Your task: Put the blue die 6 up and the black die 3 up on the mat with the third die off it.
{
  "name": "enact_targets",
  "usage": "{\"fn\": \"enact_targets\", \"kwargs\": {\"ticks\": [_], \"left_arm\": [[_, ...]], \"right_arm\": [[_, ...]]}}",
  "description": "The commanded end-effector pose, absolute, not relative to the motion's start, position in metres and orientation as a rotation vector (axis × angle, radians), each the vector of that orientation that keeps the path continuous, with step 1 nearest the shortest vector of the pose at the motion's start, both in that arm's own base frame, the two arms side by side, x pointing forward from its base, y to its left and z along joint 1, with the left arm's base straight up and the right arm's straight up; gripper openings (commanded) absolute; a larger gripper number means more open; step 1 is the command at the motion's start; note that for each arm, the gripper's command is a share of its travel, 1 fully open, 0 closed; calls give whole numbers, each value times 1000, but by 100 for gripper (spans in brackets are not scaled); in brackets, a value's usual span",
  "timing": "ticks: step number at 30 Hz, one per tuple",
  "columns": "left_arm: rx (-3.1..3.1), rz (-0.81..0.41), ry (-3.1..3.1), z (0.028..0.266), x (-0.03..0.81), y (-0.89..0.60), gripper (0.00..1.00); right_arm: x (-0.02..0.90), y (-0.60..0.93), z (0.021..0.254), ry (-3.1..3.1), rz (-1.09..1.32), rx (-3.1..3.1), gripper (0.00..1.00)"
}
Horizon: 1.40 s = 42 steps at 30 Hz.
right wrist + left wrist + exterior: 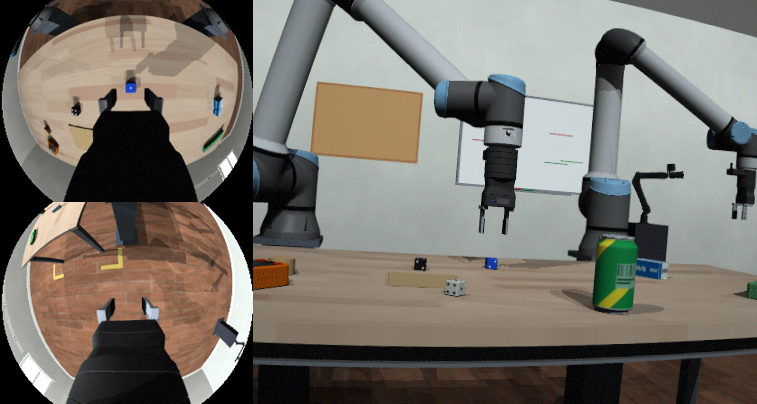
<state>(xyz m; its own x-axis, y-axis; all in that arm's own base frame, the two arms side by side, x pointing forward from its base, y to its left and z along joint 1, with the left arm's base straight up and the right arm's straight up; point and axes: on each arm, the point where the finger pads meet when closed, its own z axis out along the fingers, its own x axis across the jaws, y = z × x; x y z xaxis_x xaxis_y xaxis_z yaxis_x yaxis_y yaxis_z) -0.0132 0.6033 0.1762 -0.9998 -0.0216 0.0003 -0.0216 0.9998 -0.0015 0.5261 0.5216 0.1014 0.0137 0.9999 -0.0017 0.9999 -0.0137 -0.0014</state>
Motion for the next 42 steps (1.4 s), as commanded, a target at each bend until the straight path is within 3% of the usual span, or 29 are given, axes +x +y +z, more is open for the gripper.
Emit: {"fn": "enact_targets", "kwargs": {"ticks": [1, 27, 42], "left_arm": [[34, 0, -3141, 177, -13, 604, 100], [34, 0, -3141, 177, -13, 604, 100], [34, 0, -3141, 177, -13, 604, 100]], "right_arm": [[527, 522, 103, 2202, 0, 2241, 79], [527, 522, 101, 2202, 0, 2241, 79], [527, 522, 86, 2202, 0, 2241, 79]]}}
